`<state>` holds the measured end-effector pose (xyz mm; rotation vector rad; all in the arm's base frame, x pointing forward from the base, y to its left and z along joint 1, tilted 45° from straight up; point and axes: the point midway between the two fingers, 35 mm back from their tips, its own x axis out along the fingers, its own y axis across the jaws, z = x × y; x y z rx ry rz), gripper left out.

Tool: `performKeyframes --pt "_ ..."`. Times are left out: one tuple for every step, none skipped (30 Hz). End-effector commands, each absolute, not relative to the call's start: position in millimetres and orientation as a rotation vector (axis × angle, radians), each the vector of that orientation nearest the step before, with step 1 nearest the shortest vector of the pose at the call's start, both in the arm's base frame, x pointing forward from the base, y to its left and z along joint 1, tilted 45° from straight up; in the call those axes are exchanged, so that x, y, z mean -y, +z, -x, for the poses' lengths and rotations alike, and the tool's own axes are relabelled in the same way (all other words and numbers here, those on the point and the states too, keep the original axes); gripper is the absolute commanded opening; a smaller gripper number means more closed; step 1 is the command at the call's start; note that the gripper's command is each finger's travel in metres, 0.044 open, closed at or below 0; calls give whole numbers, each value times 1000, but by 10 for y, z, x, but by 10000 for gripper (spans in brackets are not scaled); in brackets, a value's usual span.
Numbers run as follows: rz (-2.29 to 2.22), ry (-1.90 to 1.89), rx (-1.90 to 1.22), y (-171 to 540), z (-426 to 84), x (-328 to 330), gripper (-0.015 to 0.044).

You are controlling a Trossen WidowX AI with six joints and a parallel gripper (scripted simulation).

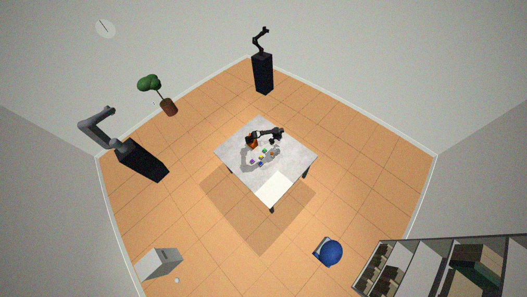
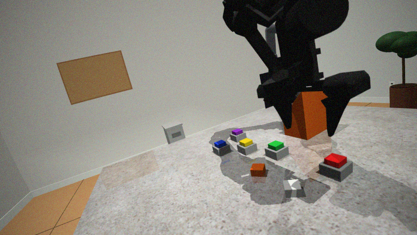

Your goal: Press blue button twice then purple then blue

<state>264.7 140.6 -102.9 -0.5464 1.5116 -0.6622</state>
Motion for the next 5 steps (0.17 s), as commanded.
performKeyframes --pt "523 -690 -1503 -1083 -2612 -1473 400" --pt "523 -690 -1503 -1083 -2612 -1473 400" --pt "523 -690 -1503 -1083 -2612 -1473 400" --pt "523 -690 -1503 -1083 -2612 -1473 400" --pt "523 -690 -1503 -1083 -2612 -1473 400"
